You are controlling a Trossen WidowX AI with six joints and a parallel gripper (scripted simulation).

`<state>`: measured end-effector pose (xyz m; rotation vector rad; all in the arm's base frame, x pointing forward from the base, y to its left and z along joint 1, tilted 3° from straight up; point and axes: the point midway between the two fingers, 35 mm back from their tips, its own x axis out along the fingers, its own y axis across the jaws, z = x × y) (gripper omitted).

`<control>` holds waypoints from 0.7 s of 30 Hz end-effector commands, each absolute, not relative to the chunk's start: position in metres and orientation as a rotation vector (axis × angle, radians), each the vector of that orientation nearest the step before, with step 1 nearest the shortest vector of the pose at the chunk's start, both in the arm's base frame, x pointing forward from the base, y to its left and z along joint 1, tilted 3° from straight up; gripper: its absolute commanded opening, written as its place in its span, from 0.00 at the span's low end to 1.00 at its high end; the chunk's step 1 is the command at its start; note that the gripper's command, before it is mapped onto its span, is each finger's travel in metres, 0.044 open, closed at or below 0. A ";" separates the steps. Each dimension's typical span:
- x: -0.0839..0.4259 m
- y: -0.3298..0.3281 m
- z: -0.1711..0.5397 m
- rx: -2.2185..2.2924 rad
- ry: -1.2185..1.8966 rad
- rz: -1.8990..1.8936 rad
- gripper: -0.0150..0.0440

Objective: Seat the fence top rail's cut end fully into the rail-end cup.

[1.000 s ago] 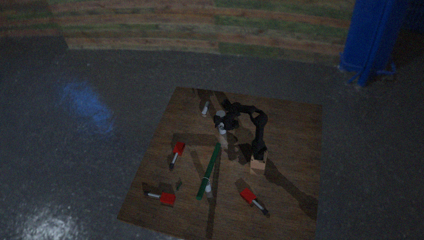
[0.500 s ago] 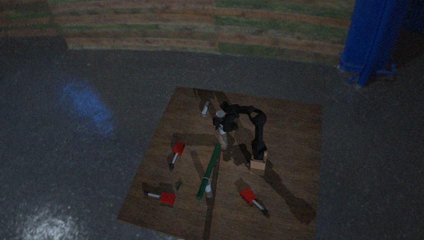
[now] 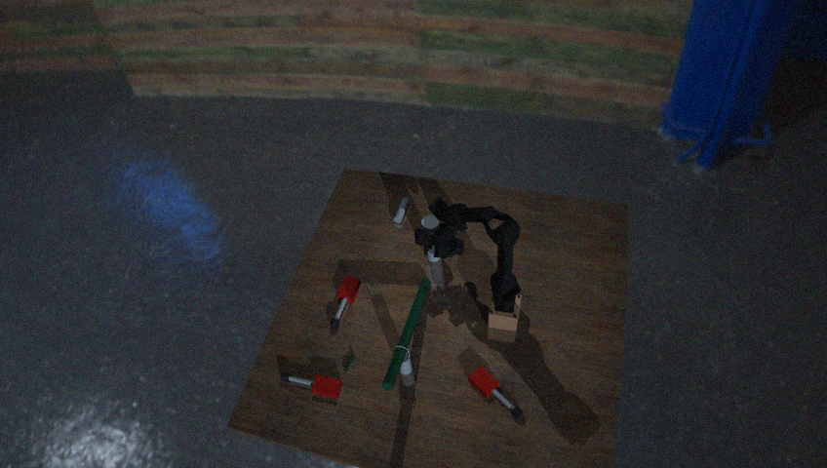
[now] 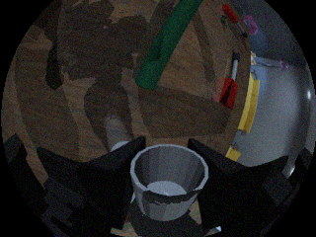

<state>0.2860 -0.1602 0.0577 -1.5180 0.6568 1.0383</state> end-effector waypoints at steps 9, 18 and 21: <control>0.294 -0.159 0.057 -1.486 0.716 0.976 0.25; 0.300 -0.157 0.057 -1.452 0.765 0.921 0.25; 0.302 -0.157 0.057 -1.444 0.776 0.908 0.25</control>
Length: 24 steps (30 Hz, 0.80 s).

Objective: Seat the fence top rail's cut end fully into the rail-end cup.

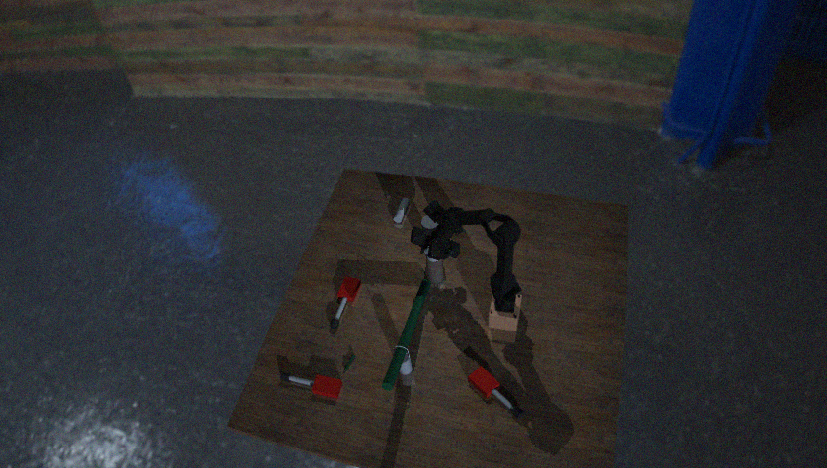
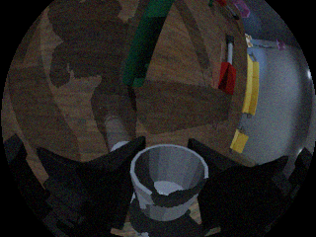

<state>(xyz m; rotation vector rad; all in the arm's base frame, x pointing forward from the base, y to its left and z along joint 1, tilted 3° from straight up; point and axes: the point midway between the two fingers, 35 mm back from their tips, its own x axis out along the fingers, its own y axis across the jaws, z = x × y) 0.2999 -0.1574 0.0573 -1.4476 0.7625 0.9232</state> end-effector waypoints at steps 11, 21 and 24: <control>0.309 -0.157 0.057 -1.405 0.828 0.846 0.25; 0.314 -0.157 0.057 -1.378 0.862 0.805 0.25; 0.314 -0.157 0.057 -1.382 0.857 0.811 0.25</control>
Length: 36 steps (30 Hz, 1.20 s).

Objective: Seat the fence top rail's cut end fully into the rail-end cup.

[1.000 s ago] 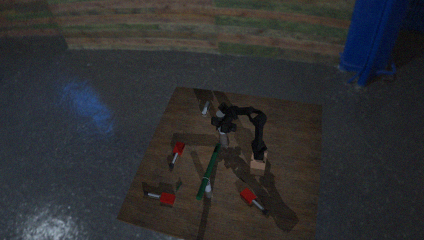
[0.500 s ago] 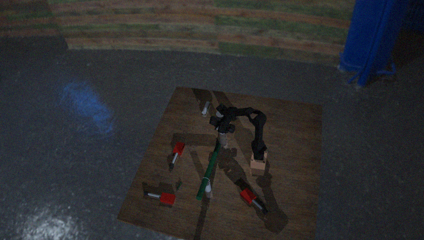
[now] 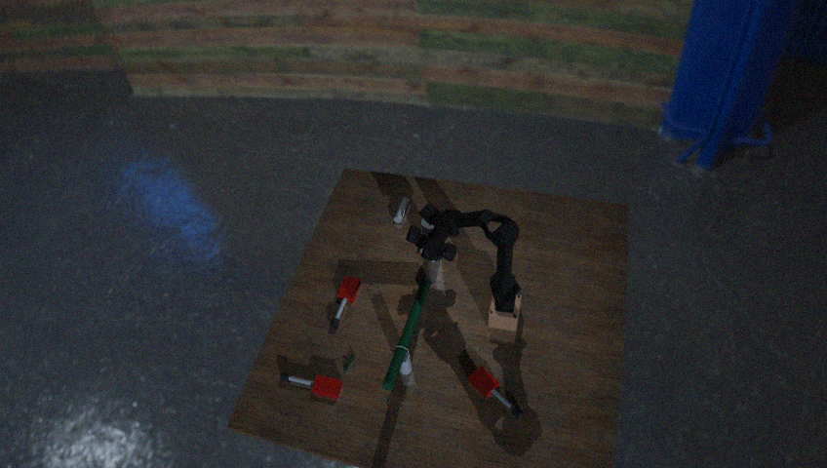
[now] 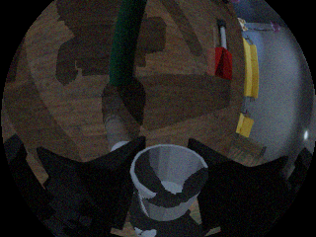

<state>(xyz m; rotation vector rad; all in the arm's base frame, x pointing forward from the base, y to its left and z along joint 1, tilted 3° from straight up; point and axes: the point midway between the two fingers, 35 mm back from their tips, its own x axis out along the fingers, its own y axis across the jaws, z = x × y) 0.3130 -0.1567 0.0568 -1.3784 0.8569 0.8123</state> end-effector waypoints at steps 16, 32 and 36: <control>0.312 -0.157 0.057 -1.385 0.849 0.822 0.25; 0.314 -0.147 0.067 -1.385 0.850 0.822 0.88; 0.315 -0.131 0.083 -1.385 0.850 0.821 1.00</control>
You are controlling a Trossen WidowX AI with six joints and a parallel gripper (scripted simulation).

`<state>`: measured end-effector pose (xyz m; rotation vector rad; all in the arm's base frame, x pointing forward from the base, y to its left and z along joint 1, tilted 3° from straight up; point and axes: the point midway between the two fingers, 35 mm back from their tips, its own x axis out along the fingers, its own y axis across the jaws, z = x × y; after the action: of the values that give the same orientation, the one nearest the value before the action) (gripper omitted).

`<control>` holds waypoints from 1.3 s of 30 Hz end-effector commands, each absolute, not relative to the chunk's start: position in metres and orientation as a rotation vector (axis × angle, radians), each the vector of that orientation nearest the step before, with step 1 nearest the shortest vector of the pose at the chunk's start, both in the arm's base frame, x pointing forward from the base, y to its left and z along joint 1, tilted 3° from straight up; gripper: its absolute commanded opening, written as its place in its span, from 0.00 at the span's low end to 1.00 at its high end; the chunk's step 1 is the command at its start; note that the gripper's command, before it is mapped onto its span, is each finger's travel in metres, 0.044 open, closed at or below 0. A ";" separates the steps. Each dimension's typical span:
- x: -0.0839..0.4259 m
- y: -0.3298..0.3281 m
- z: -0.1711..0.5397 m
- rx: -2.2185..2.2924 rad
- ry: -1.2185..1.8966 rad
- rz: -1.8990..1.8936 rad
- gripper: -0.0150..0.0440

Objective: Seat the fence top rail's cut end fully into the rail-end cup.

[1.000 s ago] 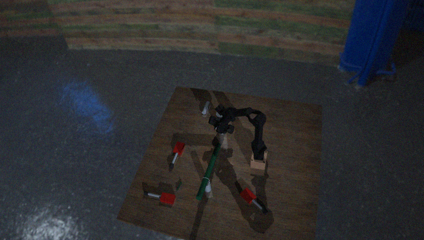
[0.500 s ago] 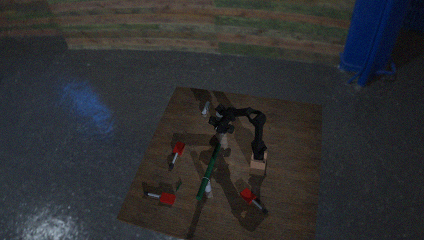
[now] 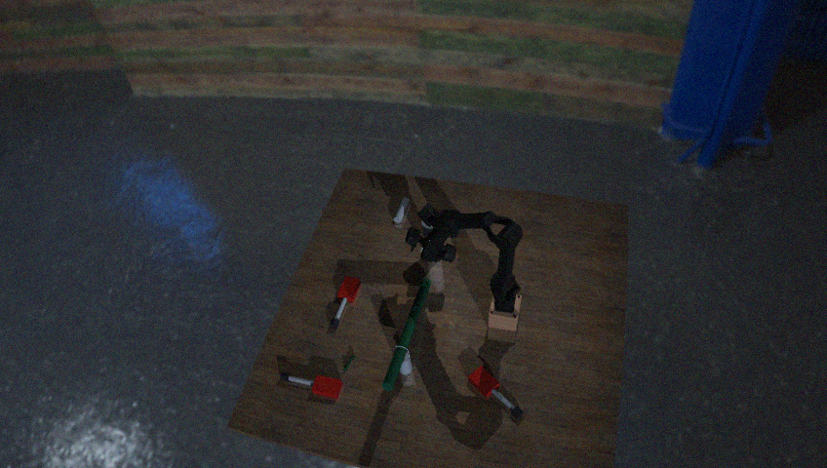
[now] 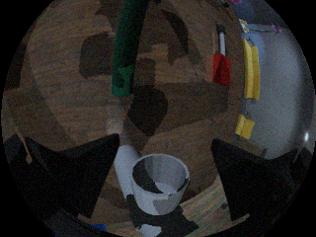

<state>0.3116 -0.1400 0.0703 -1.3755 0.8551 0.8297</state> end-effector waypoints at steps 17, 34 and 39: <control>0.319 -0.061 0.139 -0.732 1.016 0.448 1.00; 0.302 0.000 0.189 0.009 1.075 0.021 1.00; 0.302 0.000 0.189 0.009 1.075 0.021 1.00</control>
<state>0.3024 -0.0004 0.1869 -0.0114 1.0755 0.0387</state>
